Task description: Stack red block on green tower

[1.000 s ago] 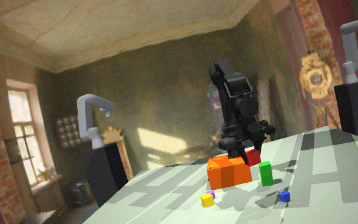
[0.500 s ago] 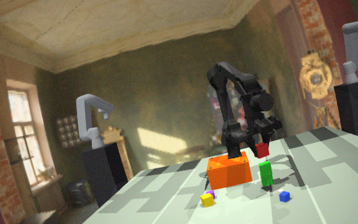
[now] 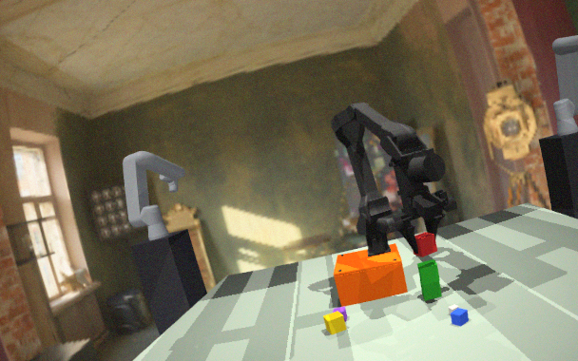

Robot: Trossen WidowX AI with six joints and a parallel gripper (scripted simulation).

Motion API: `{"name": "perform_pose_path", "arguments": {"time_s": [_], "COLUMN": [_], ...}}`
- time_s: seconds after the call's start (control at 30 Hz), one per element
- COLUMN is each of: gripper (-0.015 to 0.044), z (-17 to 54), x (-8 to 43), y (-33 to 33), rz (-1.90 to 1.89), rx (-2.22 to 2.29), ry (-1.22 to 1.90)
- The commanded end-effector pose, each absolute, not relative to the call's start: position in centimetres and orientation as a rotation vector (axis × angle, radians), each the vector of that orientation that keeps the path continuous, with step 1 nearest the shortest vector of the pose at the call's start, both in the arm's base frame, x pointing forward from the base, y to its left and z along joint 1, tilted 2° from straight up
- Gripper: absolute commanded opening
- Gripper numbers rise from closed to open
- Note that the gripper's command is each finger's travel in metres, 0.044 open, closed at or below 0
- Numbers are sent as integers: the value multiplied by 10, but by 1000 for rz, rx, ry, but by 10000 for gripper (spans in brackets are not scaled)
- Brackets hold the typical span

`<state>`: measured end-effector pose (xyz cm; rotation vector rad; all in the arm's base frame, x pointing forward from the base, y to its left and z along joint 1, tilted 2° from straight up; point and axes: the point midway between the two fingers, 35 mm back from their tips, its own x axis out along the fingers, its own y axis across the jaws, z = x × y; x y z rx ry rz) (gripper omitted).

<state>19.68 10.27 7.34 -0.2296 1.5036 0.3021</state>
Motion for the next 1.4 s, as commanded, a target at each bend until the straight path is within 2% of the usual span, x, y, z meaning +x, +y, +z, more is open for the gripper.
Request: {"name": "perform_pose_path", "arguments": {"time_s": [0.0,1.37], "gripper": [0,0], "z": [61,46], "x": [196,196], "y": [102,103], "rz": [293,293], "rx": [-231,-231], "ry": [1513,1513]}}
